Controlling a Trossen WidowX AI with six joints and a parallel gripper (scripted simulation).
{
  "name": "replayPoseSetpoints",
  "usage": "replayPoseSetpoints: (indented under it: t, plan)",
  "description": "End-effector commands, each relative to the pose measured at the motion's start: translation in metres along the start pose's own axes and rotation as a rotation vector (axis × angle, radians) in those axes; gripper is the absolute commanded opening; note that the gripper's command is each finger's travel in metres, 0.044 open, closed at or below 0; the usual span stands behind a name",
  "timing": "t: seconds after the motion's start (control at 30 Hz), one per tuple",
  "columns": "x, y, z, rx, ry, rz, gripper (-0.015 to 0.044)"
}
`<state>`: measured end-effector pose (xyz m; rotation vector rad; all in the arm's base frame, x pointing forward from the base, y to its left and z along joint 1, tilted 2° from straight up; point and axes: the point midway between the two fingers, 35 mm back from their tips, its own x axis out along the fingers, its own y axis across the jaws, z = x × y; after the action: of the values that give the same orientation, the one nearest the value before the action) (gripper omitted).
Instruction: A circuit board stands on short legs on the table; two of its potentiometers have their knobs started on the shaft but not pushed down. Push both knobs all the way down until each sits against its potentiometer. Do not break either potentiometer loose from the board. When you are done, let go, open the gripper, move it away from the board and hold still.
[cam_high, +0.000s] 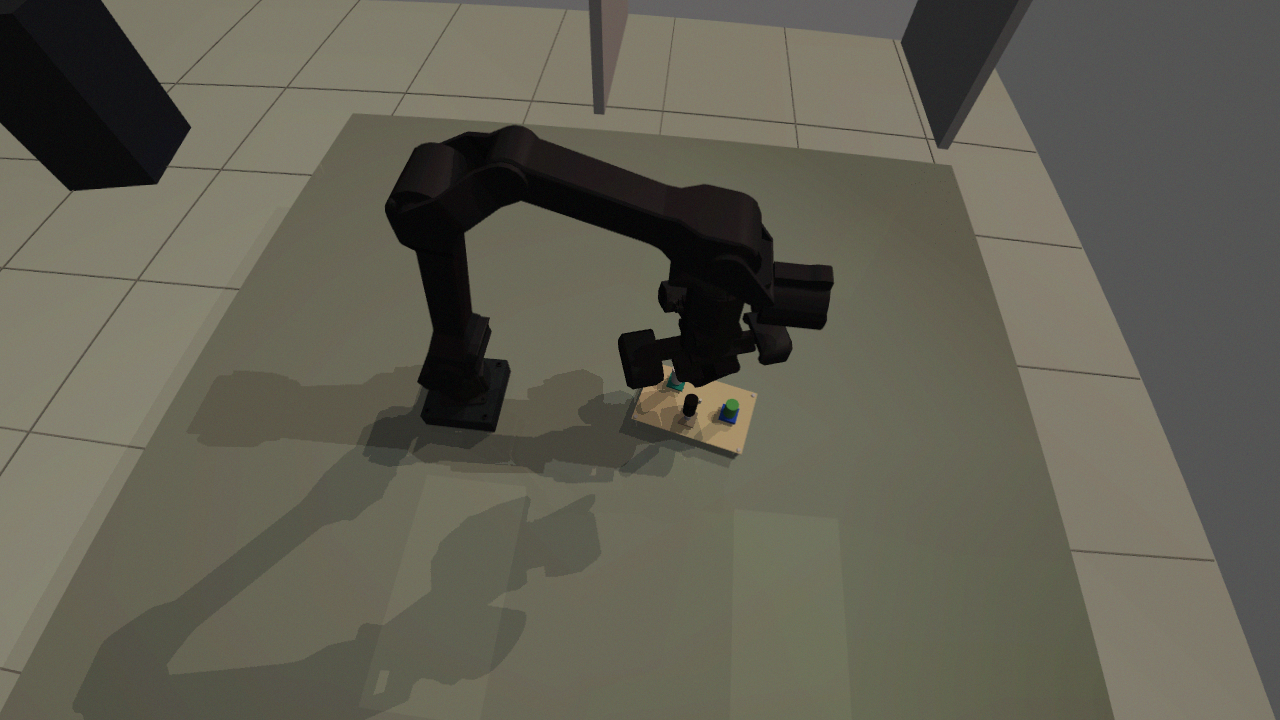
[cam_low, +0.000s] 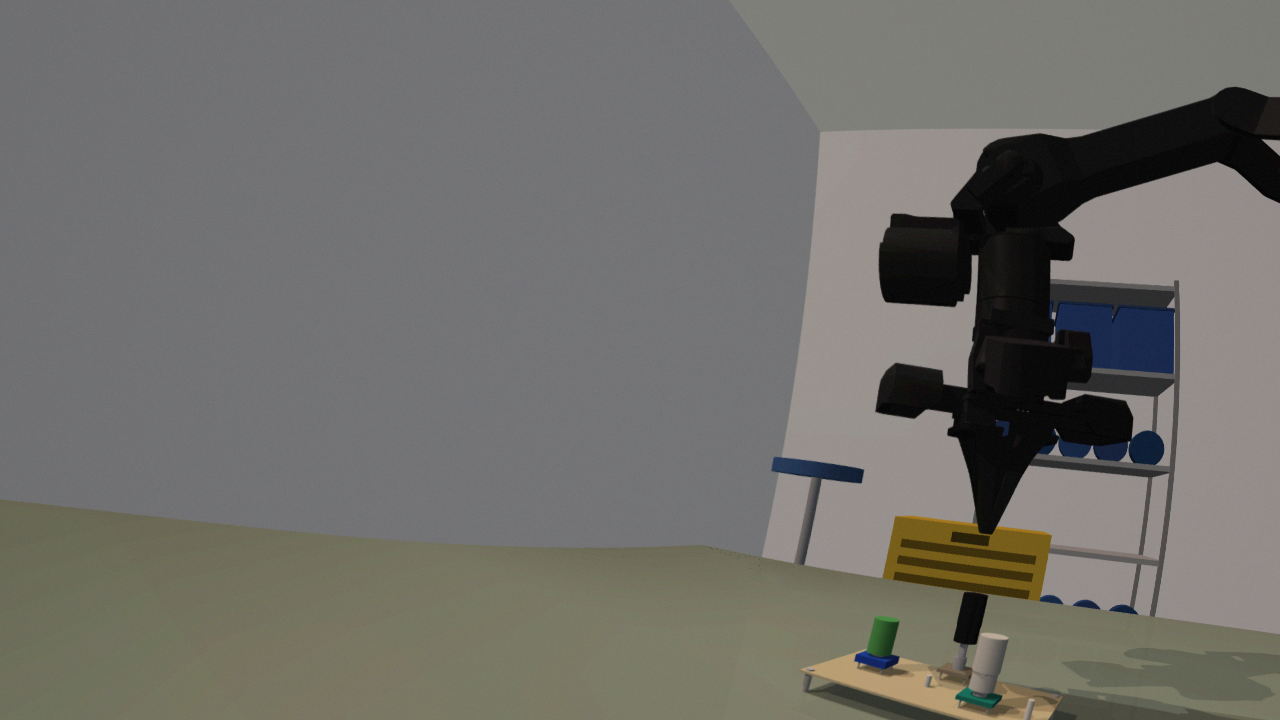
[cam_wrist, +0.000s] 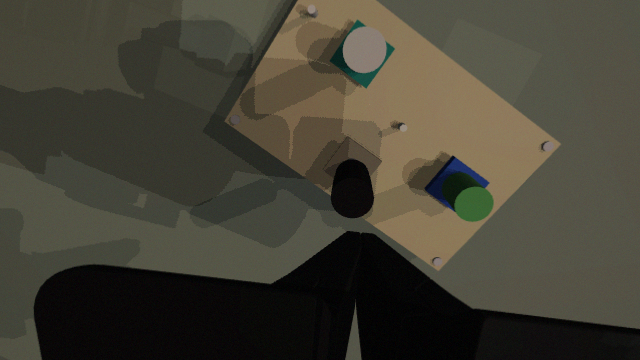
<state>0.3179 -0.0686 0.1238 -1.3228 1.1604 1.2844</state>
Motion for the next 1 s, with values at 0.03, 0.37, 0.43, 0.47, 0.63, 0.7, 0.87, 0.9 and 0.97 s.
replayPoseSetpoints:
  t: [0.03,0.37,0.43,0.47,0.63,0.7,0.87,0.9,0.97]
  plan:
    - [0.016,0.002,0.000,-0.010,-0.002,0.010,0.0000]
    - [0.021,0.001,0.000,-0.010,-0.002,0.010,0.0000]
    - [0.025,0.001,0.000,-0.010,-0.002,0.010,0.0000]
    - [0.026,0.001,0.000,-0.010,-0.002,0.010,0.0000]
    - [0.035,0.002,0.000,-0.010,-0.002,0.010,0.0000]
    - [0.037,0.002,0.000,-0.010,-0.002,0.010,0.0000]
    - [0.037,0.002,0.000,-0.010,-0.002,0.010,0.0000]
    - [0.037,0.002,0.000,-0.010,-0.002,0.010,0.0000]
    - [0.036,0.002,0.000,-0.010,-0.002,0.010,0.0000]
